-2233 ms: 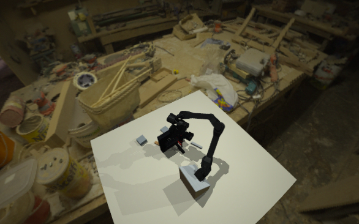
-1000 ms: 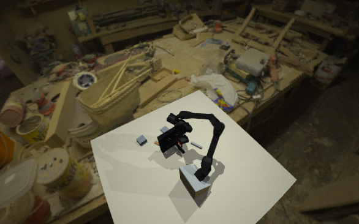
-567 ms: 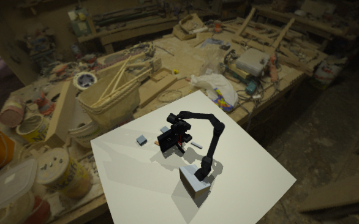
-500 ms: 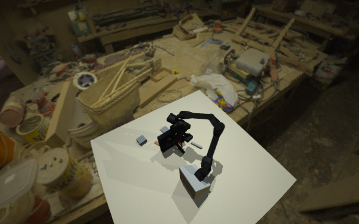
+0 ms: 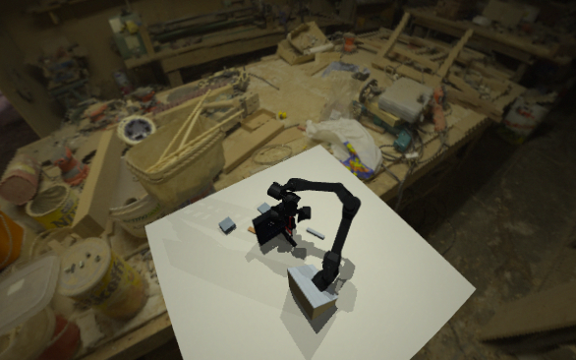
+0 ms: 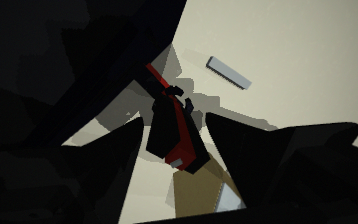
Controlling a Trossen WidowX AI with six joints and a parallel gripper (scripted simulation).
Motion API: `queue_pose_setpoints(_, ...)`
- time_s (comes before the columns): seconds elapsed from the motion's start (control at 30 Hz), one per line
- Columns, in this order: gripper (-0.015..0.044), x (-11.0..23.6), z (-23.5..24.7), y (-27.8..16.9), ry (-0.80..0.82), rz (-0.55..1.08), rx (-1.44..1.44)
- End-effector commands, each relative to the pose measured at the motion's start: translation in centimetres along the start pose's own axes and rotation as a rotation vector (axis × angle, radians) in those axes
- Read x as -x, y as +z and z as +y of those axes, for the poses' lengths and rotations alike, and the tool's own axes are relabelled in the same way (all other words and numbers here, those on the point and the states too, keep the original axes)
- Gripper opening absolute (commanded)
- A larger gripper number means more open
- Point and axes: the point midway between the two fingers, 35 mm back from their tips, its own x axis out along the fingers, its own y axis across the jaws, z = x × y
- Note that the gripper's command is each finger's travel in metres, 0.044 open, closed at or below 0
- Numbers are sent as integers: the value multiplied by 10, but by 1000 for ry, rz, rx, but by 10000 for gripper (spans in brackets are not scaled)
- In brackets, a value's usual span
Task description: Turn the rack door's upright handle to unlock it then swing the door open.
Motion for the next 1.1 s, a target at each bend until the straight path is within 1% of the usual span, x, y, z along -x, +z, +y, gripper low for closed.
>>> queue_pose_setpoints(0.0, 294, 0, 0, 0, 3, 1, 217)
queue_pose_setpoints(1.07, 294, 0, 0, 0, 3, -2, 1802)
